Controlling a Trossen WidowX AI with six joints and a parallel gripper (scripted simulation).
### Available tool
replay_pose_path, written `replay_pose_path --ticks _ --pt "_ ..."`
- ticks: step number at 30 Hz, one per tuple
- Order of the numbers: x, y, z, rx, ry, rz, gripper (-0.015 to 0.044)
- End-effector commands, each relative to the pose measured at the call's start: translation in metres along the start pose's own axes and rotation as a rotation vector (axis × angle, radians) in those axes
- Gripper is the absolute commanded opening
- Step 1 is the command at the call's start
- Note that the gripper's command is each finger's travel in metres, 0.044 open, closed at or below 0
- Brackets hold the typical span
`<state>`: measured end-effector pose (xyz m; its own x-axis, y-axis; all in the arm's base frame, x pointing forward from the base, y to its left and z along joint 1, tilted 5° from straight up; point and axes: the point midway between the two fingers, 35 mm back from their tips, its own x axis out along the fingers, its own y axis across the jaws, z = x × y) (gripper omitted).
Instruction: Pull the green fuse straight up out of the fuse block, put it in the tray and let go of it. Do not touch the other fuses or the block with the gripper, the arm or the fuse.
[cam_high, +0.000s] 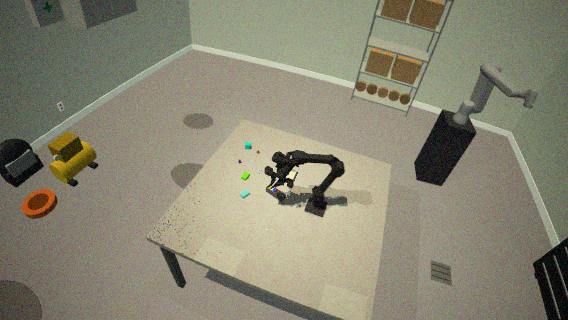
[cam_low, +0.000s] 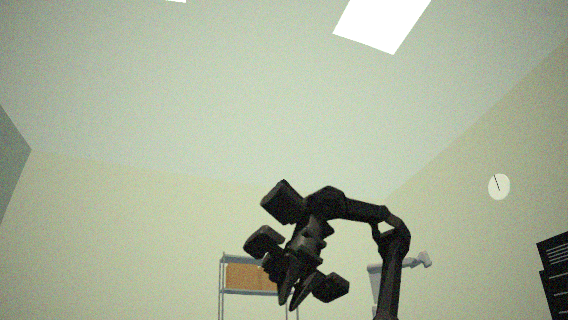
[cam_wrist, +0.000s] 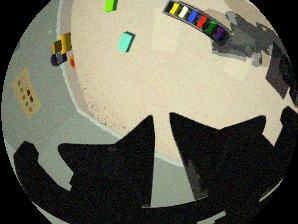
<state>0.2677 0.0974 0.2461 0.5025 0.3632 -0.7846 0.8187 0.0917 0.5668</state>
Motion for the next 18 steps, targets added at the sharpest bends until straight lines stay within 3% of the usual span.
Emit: replay_pose_path --ticks 1,7,18 --pt "0.034 -0.032 0.055 0.271 -0.176 -0.188 0.0073" --pt "0.055 -0.083 0.111 0.587 -0.398 -0.403 0.0073" --pt "0.056 -0.086 0.109 0.597 -0.405 -0.41 0.0073"
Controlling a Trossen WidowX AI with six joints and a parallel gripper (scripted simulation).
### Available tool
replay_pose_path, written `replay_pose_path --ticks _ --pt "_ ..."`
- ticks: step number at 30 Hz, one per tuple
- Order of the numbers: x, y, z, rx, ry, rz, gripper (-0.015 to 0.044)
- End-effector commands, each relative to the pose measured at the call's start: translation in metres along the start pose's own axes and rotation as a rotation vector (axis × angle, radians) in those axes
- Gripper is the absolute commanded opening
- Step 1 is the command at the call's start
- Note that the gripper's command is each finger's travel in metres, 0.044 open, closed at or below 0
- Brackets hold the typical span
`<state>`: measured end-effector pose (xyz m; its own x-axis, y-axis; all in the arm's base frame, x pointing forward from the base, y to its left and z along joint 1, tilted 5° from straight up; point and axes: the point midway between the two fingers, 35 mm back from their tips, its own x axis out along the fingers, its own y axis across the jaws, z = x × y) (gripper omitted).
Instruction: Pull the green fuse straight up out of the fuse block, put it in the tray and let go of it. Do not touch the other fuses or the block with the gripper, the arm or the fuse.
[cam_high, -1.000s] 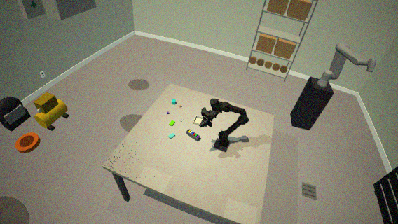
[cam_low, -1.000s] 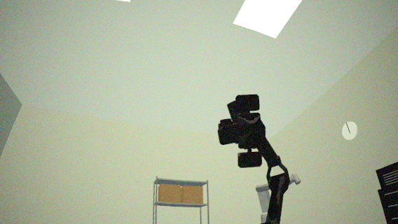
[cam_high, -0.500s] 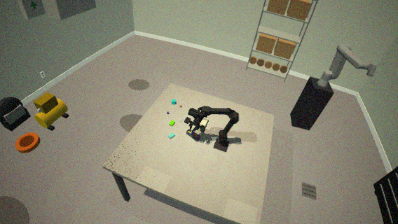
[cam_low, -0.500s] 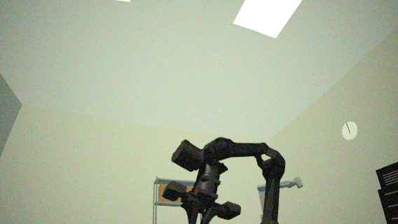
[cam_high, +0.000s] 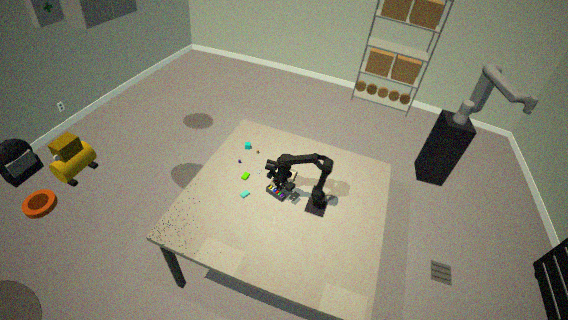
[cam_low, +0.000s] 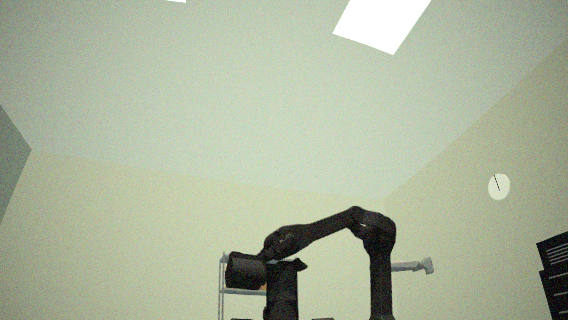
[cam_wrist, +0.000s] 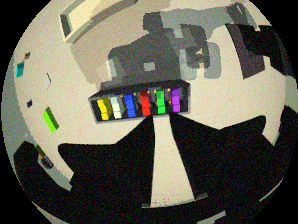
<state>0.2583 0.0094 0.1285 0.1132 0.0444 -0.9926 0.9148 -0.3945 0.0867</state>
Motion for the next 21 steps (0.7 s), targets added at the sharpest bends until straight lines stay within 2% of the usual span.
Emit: replay_pose_path --ticks 1,21 --pt "0.003 -0.002 0.002 0.011 -0.014 -0.009 0.0073" --pt "0.021 -0.002 0.002 0.011 -0.014 -0.009 0.0073"
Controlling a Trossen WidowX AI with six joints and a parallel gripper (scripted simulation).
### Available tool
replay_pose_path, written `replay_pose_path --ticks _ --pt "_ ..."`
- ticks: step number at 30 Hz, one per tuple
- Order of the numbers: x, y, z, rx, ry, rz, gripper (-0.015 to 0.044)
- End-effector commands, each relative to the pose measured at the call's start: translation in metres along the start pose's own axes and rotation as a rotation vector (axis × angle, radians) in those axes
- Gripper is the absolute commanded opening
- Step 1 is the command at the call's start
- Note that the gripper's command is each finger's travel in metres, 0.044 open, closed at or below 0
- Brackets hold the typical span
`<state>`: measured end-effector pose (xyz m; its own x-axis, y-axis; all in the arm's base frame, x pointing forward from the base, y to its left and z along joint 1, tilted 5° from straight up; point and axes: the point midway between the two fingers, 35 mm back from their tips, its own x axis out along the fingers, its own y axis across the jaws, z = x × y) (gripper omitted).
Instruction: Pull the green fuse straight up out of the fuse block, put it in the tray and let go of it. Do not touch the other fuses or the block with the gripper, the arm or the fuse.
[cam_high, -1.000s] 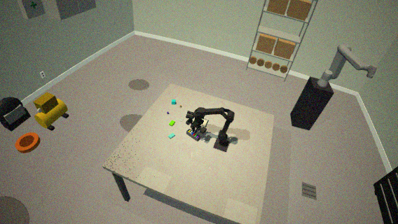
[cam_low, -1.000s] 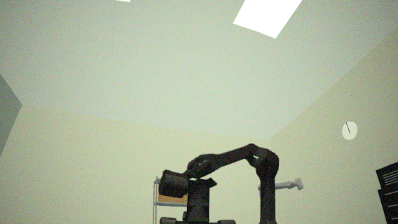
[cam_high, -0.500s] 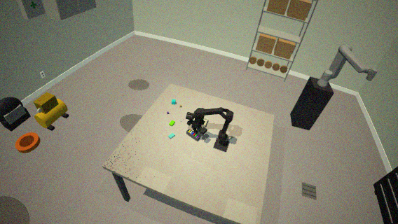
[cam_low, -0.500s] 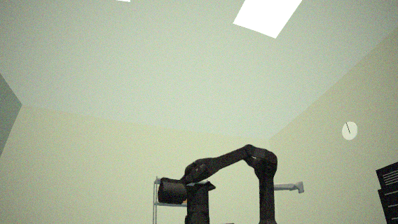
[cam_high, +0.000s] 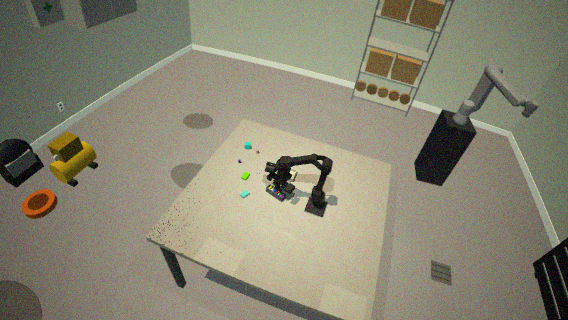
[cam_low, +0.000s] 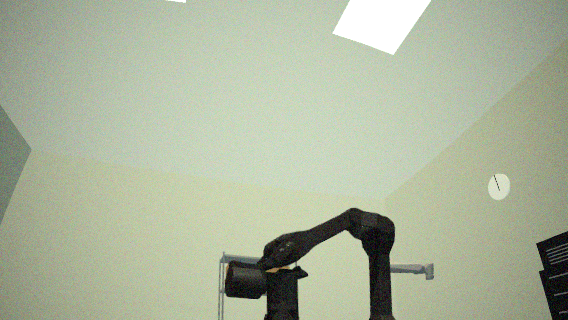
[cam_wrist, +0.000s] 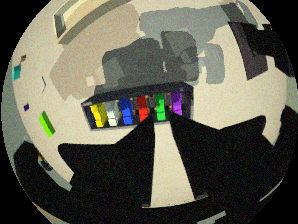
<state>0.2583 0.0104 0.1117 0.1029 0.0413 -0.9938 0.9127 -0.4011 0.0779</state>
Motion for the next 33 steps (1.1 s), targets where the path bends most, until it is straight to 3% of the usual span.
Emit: replay_pose_path --ticks 1,33 --pt "0.006 0.0 0.001 0.004 -0.007 -0.001 0.0073" --pt "0.023 -0.001 0.001 0.004 -0.007 -0.001 0.0073"
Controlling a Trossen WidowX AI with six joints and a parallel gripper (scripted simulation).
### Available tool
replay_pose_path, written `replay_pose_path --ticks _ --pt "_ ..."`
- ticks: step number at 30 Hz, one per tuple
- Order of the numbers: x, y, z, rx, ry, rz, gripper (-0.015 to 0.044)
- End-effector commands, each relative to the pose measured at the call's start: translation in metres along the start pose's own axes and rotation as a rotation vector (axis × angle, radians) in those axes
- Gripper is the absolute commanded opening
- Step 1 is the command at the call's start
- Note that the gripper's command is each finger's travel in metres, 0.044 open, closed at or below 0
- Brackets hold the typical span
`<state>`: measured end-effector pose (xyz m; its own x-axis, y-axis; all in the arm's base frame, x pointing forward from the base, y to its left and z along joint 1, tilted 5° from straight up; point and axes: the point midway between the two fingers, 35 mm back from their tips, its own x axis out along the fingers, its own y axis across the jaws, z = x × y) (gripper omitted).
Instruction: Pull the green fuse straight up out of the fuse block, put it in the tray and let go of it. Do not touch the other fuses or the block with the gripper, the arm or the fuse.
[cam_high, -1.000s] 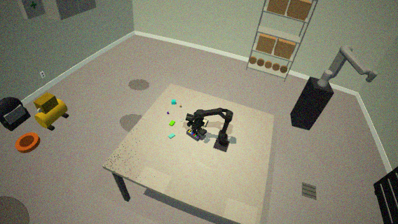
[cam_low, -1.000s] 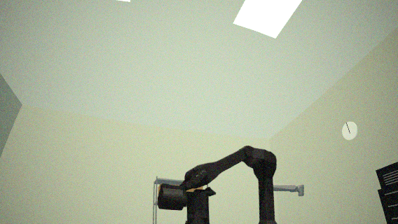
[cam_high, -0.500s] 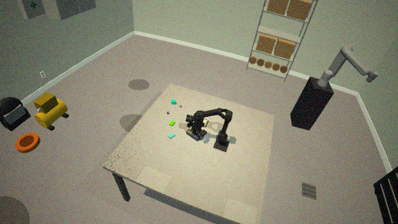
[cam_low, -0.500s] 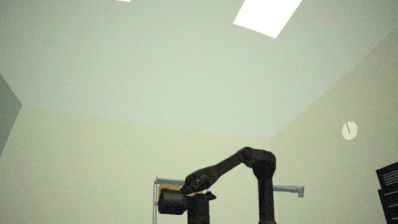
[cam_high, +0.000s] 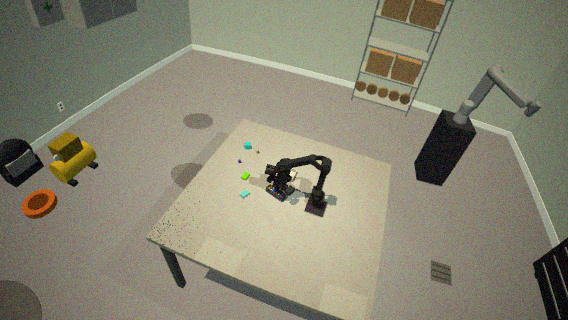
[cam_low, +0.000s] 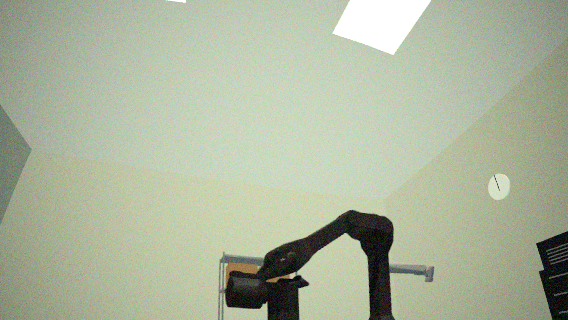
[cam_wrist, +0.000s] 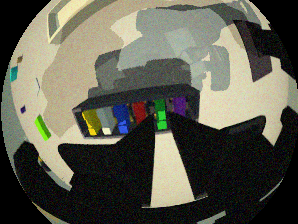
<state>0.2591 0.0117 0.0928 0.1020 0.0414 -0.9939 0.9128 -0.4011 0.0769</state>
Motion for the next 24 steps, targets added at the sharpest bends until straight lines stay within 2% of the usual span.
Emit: replay_pose_path --ticks 1,12,24 --pt "0.0045 -0.0001 0.0011 0.004 -0.006 0.0 0.0073" --pt "0.0078 -0.0002 0.0011 0.004 -0.006 0.0 0.0073" --pt "0.0068 -0.0006 0.0003 0.0 -0.001 -0.002 0.0"
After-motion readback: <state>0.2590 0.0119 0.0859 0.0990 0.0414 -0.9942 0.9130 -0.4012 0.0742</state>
